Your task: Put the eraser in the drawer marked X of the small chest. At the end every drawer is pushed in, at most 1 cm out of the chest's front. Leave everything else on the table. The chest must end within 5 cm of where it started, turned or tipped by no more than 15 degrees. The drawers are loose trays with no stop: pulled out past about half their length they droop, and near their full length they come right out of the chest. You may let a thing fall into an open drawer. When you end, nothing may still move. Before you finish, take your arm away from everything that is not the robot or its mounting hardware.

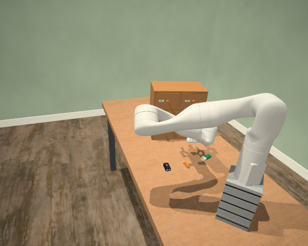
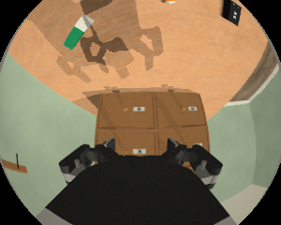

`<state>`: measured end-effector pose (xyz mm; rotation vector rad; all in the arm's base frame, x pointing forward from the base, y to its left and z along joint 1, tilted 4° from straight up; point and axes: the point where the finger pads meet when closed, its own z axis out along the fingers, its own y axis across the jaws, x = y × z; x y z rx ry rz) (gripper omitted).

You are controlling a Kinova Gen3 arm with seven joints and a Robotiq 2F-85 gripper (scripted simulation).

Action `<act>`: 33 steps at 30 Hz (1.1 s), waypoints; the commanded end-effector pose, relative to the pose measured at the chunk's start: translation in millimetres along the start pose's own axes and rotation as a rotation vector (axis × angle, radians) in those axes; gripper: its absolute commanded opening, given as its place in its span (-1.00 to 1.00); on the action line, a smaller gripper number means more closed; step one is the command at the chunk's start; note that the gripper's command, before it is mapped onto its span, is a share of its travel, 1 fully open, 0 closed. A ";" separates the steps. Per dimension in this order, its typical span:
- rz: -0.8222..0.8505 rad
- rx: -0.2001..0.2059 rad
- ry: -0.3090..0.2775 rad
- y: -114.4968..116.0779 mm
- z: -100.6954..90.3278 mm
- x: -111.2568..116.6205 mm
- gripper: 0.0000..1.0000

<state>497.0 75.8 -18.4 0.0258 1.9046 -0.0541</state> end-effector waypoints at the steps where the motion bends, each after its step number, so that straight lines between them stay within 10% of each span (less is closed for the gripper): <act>1: -0.013 0.008 -0.107 -3.4 3.8 -6.9 1.00; 33: -0.015 0.005 -0.382 -3.1 23.7 3.8 1.00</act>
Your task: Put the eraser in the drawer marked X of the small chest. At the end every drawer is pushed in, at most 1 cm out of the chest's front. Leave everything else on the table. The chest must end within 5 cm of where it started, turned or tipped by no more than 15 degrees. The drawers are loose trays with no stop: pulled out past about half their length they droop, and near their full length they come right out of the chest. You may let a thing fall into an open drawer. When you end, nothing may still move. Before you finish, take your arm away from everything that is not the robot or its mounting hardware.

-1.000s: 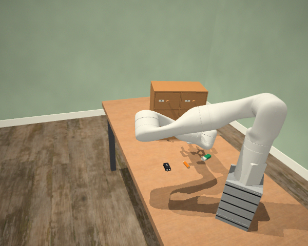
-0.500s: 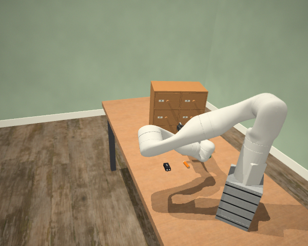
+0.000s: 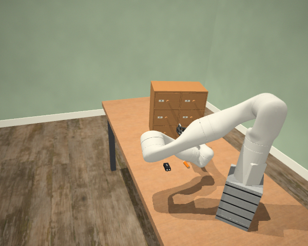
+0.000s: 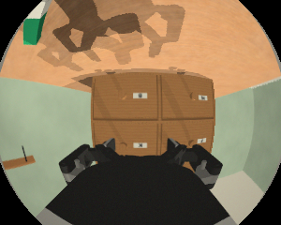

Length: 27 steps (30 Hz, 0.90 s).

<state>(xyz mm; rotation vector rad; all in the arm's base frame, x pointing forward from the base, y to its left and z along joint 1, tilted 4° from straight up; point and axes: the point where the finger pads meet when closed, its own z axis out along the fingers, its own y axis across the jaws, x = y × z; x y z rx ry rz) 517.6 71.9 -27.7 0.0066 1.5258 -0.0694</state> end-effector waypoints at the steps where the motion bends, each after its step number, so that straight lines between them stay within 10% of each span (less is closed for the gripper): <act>1: -0.001 -0.002 -0.006 -0.5 0.3 2.2 1.00; 27: -0.001 -0.001 -0.014 -0.7 0.9 26.8 1.00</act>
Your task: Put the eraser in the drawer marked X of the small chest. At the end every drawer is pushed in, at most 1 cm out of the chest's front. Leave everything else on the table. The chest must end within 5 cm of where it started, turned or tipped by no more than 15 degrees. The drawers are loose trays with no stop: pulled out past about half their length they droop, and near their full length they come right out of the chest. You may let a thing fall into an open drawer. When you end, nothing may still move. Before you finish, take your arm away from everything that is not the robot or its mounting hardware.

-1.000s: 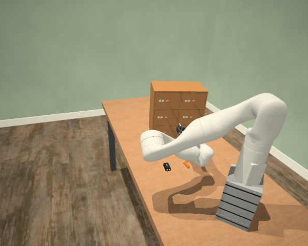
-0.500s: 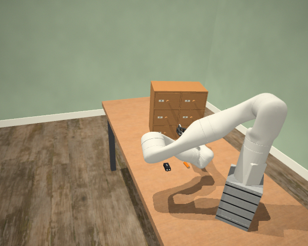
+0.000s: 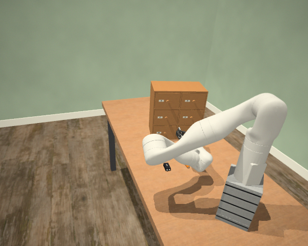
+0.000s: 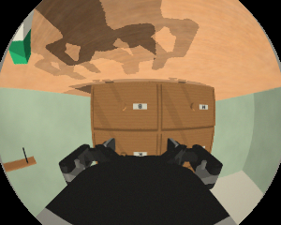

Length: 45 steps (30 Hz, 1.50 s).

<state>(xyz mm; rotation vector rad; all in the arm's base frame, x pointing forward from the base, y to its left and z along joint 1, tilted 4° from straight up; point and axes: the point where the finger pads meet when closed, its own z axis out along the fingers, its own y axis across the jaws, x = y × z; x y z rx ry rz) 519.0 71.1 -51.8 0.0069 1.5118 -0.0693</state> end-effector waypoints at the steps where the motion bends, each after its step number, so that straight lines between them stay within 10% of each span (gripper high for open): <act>1: -0.002 -0.001 0.000 -0.9 0.6 5.6 1.00; 45: -0.002 -0.001 0.000 -0.9 0.6 12.6 1.00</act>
